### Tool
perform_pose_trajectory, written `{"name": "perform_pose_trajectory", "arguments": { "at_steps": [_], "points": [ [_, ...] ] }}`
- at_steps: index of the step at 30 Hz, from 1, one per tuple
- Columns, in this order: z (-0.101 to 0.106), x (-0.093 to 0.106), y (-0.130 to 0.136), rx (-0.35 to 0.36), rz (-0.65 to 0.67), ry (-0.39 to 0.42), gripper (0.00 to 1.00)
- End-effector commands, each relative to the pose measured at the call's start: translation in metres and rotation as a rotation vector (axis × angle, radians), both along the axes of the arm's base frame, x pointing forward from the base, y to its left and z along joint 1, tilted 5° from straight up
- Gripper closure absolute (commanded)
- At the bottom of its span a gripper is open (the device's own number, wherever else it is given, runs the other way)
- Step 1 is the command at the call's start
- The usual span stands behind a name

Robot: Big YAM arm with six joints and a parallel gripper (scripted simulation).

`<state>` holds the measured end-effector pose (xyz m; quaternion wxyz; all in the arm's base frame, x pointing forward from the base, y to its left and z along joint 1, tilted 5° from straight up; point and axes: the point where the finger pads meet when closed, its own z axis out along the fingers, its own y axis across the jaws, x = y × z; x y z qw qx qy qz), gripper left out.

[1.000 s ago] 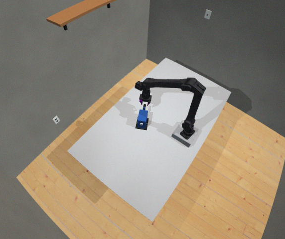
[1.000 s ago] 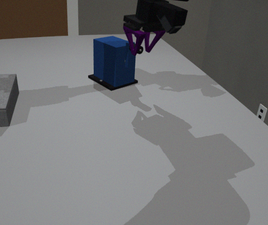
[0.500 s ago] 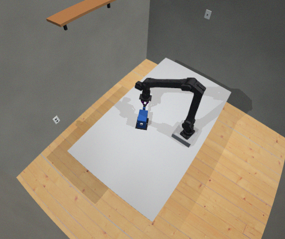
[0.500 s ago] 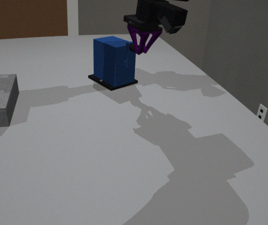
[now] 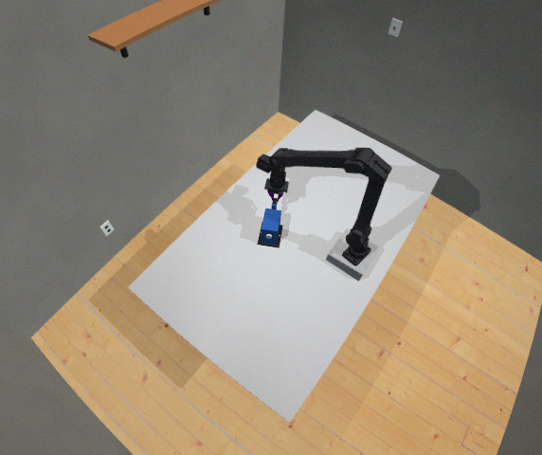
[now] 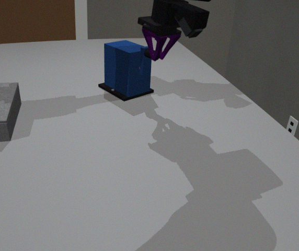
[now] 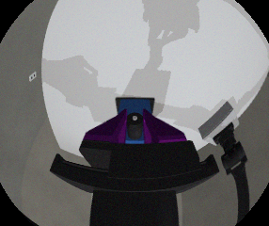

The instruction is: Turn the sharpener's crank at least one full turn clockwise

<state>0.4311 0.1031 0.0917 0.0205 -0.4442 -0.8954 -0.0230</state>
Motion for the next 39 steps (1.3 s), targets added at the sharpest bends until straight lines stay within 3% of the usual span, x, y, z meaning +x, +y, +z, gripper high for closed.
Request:
{"name": "perform_pose_trajectory", "arguments": {
  "at_steps": [1, 11, 15, 20, 39],
  "points": [
    [0.011, 0.011, 0.000, 0.008, -0.004, -0.030, 0.85],
    [0.011, 0.011, 0.000, 0.008, -0.004, -0.030, 0.85],
    [0.012, 0.024, -0.002, 0.010, -0.019, -0.037, 0.85],
    [0.011, 0.029, 0.013, 0.010, -0.004, -0.039, 0.85],
    [-0.001, 0.050, 0.026, 0.010, -0.007, -0.049, 0.85]
  ]
}}
